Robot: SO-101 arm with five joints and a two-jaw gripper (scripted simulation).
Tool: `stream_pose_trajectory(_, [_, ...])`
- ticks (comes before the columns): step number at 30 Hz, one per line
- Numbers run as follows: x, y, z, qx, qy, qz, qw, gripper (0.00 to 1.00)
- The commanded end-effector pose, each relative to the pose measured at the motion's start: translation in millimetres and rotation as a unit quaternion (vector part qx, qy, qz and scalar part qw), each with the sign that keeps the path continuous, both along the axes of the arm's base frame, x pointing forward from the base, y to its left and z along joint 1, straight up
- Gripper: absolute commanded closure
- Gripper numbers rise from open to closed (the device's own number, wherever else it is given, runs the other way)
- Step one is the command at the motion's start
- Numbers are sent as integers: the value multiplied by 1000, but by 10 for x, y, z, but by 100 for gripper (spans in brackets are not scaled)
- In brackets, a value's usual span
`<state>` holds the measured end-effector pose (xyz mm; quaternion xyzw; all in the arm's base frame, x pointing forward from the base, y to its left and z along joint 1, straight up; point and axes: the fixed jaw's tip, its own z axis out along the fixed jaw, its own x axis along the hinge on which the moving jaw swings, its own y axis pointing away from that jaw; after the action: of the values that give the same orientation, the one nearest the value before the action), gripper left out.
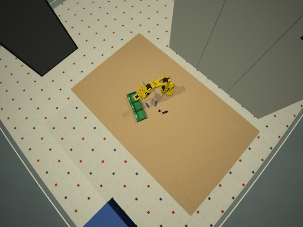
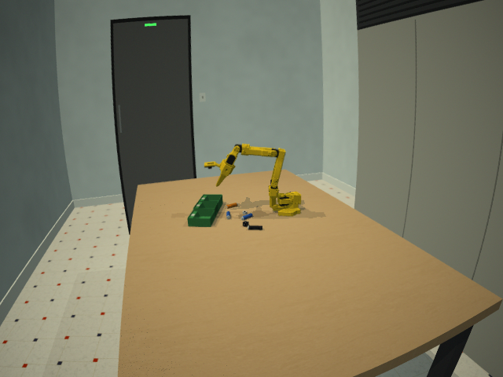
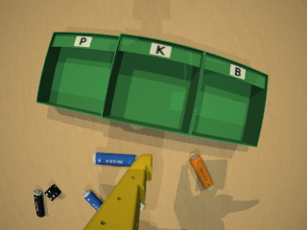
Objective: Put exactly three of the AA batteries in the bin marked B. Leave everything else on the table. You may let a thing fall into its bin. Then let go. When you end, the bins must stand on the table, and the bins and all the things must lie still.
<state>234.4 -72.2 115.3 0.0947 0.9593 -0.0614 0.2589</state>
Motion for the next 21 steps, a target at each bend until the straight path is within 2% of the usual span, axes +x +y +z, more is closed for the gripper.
stream_pose_trajectory(1, [106,-122,136,-20,-44,-9,999,0])
stream_pose_trajectory(8, [250,-492,169,-55,-96,-48,993,0])
stream_pose_trajectory(10, [250,-492,169,-55,-96,-48,993,0])
stream_pose_trajectory(16, [318,-843,204,-91,-137,-83,983,0])
stream_pose_trajectory(21, [329,-997,219,-108,-154,-98,977,0])
